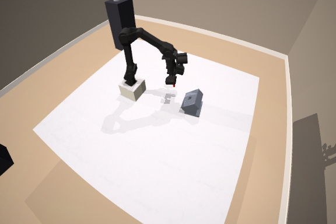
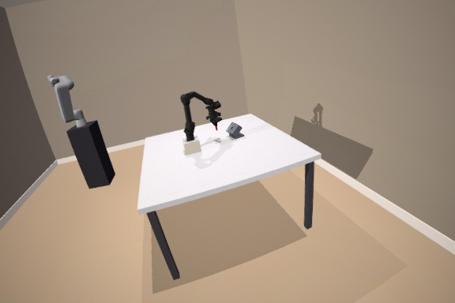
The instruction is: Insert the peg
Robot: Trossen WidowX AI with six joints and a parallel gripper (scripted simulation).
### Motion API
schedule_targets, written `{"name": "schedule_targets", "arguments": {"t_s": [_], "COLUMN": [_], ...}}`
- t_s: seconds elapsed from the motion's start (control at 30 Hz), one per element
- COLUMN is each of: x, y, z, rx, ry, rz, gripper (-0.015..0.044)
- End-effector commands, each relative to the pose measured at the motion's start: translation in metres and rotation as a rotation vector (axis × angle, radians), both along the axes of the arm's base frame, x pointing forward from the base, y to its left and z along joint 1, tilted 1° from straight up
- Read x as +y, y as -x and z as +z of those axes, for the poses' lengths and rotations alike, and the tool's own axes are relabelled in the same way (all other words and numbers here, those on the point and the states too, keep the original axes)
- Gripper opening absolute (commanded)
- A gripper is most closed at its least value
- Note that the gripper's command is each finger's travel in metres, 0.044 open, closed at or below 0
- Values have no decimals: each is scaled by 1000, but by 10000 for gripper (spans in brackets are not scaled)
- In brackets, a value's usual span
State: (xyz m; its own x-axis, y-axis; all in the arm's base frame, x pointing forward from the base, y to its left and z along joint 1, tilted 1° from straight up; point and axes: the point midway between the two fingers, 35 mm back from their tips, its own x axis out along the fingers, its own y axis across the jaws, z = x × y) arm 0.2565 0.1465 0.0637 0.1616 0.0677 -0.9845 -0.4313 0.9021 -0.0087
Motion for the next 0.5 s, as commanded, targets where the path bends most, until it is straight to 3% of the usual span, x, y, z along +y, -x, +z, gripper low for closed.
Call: {"name": "schedule_targets", "arguments": {"t_s": [0.0,0.47], "x": [-3,-11], "y": [-1,-10], "z": [2,9], "rx": [-25,-116], "ry": [-14,-58], "rz": [-4,-32], "gripper": [0,0]}}
